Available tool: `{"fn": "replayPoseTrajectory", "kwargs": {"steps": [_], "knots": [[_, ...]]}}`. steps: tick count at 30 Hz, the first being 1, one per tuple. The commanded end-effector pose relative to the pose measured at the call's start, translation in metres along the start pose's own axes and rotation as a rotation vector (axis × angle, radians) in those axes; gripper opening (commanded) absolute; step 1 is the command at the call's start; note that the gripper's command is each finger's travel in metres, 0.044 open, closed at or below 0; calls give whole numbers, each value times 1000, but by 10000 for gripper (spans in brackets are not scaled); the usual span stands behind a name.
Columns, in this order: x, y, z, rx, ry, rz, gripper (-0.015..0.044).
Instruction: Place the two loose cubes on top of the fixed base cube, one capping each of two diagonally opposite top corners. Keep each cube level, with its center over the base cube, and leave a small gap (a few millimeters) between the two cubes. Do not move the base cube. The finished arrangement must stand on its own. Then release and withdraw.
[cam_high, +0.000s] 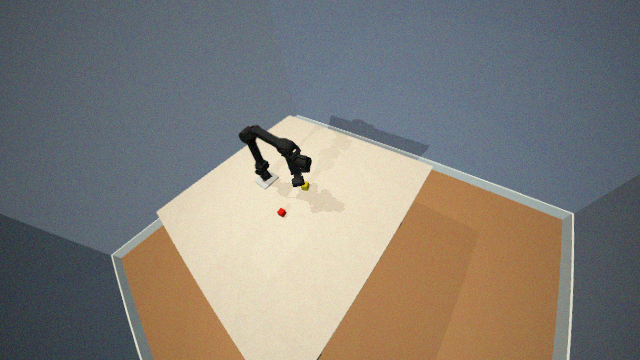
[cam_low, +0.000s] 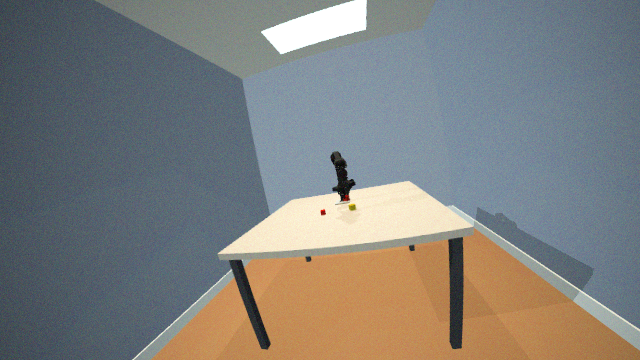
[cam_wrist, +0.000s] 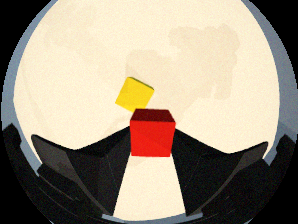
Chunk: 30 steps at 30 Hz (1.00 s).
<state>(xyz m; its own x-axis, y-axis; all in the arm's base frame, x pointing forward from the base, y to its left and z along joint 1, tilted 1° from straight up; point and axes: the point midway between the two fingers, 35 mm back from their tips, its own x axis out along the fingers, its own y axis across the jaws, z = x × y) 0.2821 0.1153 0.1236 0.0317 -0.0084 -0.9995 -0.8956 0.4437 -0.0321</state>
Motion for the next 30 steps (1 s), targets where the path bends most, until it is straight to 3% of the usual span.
{"fn": "replayPoseTrajectory", "kwargs": {"steps": [1,7,30], "knots": [[3,8,1,-159,0,1,105],[7,16,3,-338,0,3,105],[24,17,3,-342,0,3,105]]}}
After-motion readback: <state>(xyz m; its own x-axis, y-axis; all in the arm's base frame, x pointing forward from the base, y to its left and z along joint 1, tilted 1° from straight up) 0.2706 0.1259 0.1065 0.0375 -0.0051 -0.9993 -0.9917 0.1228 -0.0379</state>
